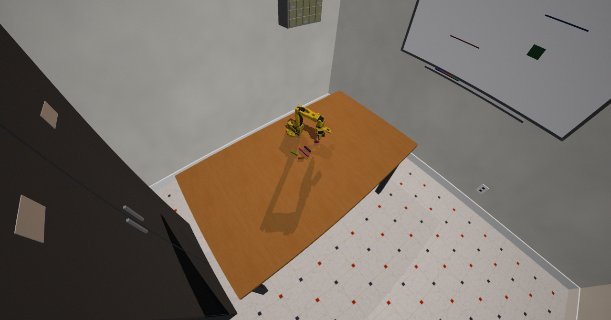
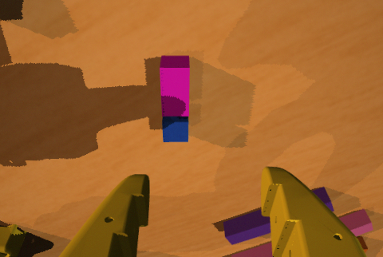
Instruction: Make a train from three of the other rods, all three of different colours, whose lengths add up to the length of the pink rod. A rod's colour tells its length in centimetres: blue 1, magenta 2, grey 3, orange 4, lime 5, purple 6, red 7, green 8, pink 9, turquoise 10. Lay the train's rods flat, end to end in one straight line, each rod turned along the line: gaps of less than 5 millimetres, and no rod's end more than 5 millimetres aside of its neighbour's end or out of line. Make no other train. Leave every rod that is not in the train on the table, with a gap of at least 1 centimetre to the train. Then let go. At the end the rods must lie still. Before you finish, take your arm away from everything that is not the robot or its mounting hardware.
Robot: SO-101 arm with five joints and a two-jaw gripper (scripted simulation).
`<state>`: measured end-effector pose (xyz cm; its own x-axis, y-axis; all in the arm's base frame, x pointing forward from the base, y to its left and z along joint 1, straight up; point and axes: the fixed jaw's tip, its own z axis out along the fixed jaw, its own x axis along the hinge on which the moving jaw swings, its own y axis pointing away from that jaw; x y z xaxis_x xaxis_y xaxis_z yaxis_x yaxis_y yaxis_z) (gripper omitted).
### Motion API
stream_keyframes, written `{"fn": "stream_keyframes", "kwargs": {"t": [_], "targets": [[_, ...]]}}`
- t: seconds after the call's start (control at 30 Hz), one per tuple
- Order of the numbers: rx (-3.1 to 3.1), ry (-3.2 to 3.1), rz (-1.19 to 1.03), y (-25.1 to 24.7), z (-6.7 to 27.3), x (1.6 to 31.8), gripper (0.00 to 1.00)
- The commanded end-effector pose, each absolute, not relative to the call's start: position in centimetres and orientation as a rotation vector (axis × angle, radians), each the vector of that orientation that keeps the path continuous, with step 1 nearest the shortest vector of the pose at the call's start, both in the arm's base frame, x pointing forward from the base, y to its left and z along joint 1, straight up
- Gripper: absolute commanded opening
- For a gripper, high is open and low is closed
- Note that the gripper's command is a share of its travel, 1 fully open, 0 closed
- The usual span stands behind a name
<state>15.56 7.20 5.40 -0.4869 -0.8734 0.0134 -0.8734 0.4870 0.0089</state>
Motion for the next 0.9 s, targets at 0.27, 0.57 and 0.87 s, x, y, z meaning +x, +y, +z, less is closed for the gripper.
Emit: {"fn": "stream_keyframes", "kwargs": {"t": [0.27,0.57,0.87], "targets": [[1.649,-2.778,0.019,7.69,7.13,16.53,0.17],[1.649,-2.778,0.019,7.69,7.13,16.53,0.17],[1.66,-2.771,0.02,7.64,7.13,16.54,0.17]]}}
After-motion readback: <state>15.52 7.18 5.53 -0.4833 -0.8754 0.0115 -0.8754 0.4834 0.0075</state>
